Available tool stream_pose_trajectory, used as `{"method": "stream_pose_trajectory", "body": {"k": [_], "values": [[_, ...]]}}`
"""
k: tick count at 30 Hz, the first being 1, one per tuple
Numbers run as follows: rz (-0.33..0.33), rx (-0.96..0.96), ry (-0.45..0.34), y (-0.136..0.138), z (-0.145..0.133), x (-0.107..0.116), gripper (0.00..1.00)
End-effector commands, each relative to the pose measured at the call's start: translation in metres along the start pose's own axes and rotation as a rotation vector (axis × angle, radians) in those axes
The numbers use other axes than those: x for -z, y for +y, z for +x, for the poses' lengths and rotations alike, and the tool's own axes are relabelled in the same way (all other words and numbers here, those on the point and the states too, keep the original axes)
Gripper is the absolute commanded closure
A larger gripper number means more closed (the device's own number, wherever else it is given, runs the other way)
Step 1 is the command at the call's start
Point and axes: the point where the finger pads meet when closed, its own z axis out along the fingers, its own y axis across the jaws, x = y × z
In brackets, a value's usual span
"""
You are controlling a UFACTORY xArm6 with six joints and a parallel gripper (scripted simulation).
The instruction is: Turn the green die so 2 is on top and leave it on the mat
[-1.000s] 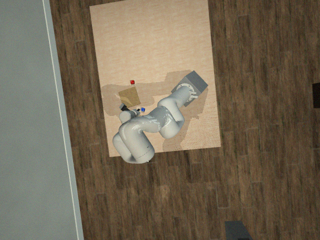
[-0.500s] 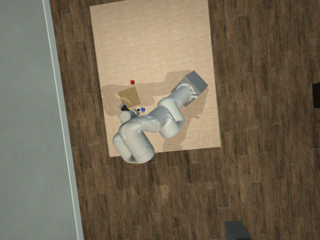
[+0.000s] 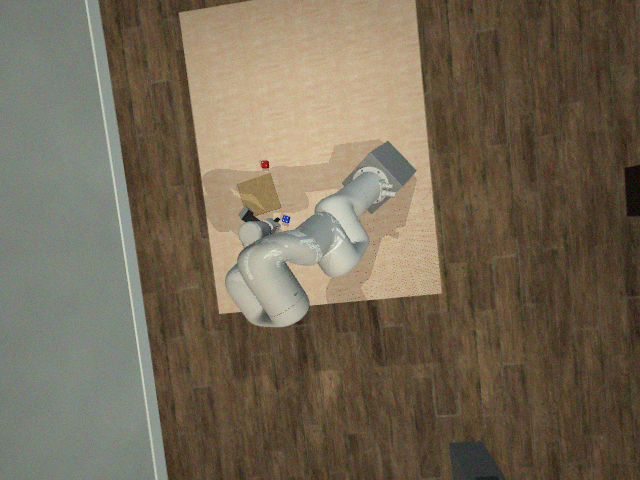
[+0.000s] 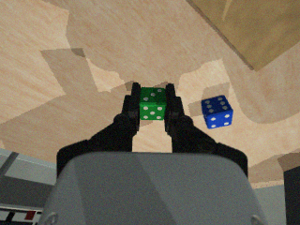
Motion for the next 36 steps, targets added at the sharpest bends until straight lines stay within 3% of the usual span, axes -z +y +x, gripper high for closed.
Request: {"method": "stream_pose_trajectory", "body": {"k": [1,9,21,36], "values": [[0.002,0.000,0.001,-0.001,0.000,0.000,0.79],[0.002,0.000,0.001,-0.001,0.000,0.004,0.79],[0.002,0.000,0.001,-0.001,0.000,0.029,0.79],[0.002,0.000,0.001,-0.001,0.000,0.088,0.79]]}}
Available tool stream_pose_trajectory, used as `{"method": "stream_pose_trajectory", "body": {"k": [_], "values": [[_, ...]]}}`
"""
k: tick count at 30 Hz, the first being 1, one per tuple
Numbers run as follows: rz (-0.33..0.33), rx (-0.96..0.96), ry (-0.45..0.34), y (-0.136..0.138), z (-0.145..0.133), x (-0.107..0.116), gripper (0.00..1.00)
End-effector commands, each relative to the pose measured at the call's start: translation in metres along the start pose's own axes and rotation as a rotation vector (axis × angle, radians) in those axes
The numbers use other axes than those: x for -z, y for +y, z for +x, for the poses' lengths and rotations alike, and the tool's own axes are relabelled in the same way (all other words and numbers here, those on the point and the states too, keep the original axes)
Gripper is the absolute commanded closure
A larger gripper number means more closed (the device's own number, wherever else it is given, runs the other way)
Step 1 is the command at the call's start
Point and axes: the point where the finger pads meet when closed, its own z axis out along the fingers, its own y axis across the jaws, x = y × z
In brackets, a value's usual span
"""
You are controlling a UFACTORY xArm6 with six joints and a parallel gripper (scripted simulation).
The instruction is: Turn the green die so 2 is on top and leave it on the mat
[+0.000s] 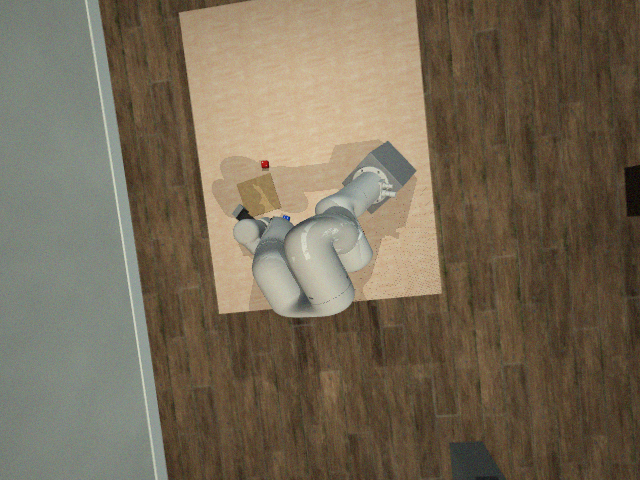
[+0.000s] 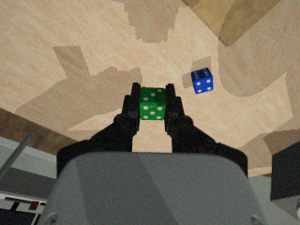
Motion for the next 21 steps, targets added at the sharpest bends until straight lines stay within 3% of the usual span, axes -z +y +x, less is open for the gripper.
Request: {"method": "stream_pose_trajectory", "body": {"k": [1,8,21], "values": [[-0.036,-0.004,-0.011,-0.002,0.000,0.022,0.79],[-0.036,-0.004,-0.011,-0.003,0.000,0.034,0.79],[-0.037,-0.002,-0.011,-0.003,0.000,0.034,0.79]]}}
